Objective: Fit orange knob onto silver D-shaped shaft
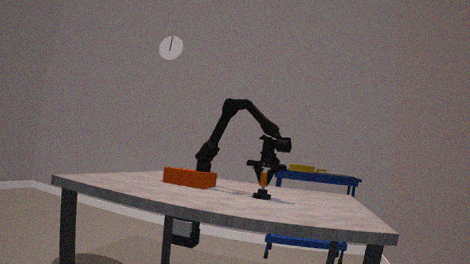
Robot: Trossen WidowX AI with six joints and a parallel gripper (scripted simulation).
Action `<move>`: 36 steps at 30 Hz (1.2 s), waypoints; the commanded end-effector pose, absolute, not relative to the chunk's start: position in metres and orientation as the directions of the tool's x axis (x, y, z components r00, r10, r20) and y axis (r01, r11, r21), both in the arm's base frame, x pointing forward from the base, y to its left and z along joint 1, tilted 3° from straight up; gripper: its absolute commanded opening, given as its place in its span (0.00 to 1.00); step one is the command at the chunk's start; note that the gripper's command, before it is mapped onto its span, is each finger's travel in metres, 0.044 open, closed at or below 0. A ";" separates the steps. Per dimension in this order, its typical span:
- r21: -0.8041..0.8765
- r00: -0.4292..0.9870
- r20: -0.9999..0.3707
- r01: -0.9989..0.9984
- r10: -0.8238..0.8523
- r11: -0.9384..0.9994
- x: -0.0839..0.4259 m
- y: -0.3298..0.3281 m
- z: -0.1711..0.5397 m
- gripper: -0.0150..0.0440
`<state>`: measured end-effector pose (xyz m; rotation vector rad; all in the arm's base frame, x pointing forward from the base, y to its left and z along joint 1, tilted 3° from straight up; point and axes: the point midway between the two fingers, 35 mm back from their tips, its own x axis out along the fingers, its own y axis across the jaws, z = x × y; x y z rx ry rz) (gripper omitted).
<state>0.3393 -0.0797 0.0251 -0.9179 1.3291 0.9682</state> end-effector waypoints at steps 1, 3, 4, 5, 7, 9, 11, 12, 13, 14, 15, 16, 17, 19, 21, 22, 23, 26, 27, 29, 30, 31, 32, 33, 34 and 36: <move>0.006 0.007 -0.999 -0.940 0.036 0.340 0.340 -0.080 0.024 0.25; 0.006 0.007 -0.999 -0.940 0.036 0.340 0.339 -0.080 0.025 0.25; 0.006 0.007 -0.999 -0.940 0.036 0.340 0.339 -0.080 0.025 0.25; 0.006 0.007 -0.999 -0.940 0.036 0.340 0.338 -0.080 0.025 0.25; 0.006 0.007 -0.999 -0.940 0.036 0.340 0.338 -0.080 0.024 0.25; 0.006 0.007 -0.999 -0.940 0.036 0.340 0.337 -0.079 0.024 0.25; 0.006 0.007 -0.999 -0.940 0.036 0.340 0.336 -0.079 0.024 0.25; 0.006 0.007 -0.999 -0.940 0.036 0.340 0.336 -0.079 0.024 0.25; 0.006 0.007 -0.999 -0.940 0.036 0.340 0.336 -0.079 0.024 0.25; 0.006 0.007 -0.999 -0.940 0.036 0.340 0.336 -0.079 0.024 0.25; 0.006 0.007 -0.999 -0.940 0.036 0.340 0.336 -0.079 0.024 0.25; 0.006 0.007 -0.999 -0.940 0.036 0.340 0.336 -0.079 0.024 0.25; 0.006 0.007 -0.999 -0.940 0.036 0.340 0.336 -0.079 0.024 0.25; 0.006 0.007 -0.999 -0.940 0.036 0.340 0.336 -0.079 0.025 0.25; 0.006 0.007 -0.999 -0.940 0.036 0.340 0.337 -0.079 0.027 0.25; 0.006 0.007 -0.999 -0.940 0.036 0.340 0.337 -0.079 0.028 0.25; 0.006 0.007 -0.999 -0.940 0.036 0.340 0.337 -0.079 0.029 0.25; 0.005 0.007 -0.999 -0.949 0.036 0.316 0.337 -0.079 0.029 0.25; 0.004 0.007 -0.999 -0.957 0.036 0.289 0.337 -0.079 0.030 0.25; 0.001 0.007 -0.999 -0.975 0.036 0.220 0.338 -0.080 0.030 0.25; 0.000 0.007 -0.999 -0.984 0.036 0.178 0.338 -0.080 0.030 0.25; -0.001 0.007 -0.999 -0.989 0.036 0.147 0.339 -0.080 0.029 0.25; -0.002 0.007 -0.999 -0.991 0.036 0.137 0.340 -0.080 0.029 0.25; -0.002 0.007 -0.999 -0.991 0.036 0.137 0.340 -0.080 0.028 0.25; -0.002 0.007 -0.999 -0.991 0.036 0.137 0.341 -0.080 0.028 0.25; -0.002 0.007 -0.999 -0.991 0.036 0.137 0.342 -0.081 0.028 0.25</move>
